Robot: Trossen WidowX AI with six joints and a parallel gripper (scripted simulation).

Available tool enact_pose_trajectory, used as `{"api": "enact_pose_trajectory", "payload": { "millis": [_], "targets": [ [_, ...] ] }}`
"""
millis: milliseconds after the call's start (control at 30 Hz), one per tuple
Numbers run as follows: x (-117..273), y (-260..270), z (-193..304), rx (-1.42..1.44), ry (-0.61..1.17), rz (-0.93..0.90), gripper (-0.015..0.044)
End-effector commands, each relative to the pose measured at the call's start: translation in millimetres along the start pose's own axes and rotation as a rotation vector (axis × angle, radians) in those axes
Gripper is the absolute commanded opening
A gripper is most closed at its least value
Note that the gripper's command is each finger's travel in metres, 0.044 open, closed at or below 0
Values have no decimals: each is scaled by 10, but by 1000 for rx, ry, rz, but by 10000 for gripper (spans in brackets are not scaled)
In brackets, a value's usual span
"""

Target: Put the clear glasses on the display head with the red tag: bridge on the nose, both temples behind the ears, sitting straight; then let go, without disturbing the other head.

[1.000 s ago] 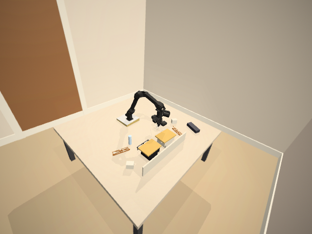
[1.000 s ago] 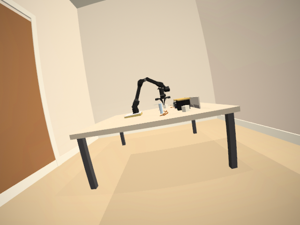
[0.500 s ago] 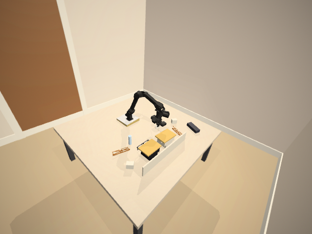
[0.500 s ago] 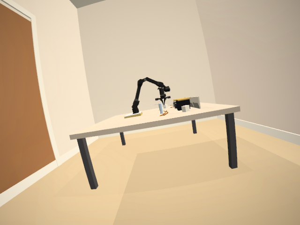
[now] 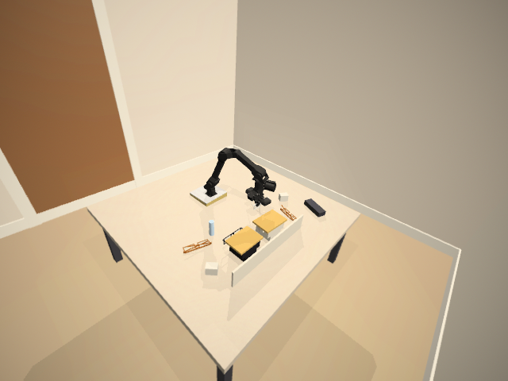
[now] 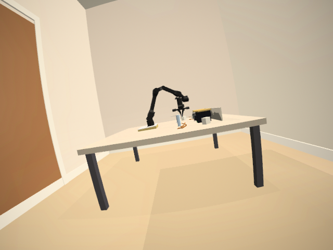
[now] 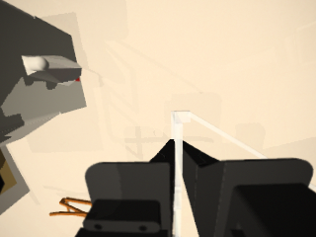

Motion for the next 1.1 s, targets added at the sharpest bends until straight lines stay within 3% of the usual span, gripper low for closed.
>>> {"api": "enact_pose_trajectory", "payload": {
  "millis": [0,333,733,1067],
  "targets": [
    [0,2,9,-1,-3,-3,0],
    [25,-4,80,-1,-2,-2,0],
    [567,-9,120,-1,-2,-2,0],
    [610,-50,344,116,0,-2,0]
  ]
}}
Point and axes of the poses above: the point midway between the two fingers, 35 mm back from their tips, its own x axis back along the fingers, its own y axis across the jaws, z = x × y, the point moved 6 cm from there along x, back along the fingers, and after that the axes turned 7 degrees about -x, right-handed, at the moved point
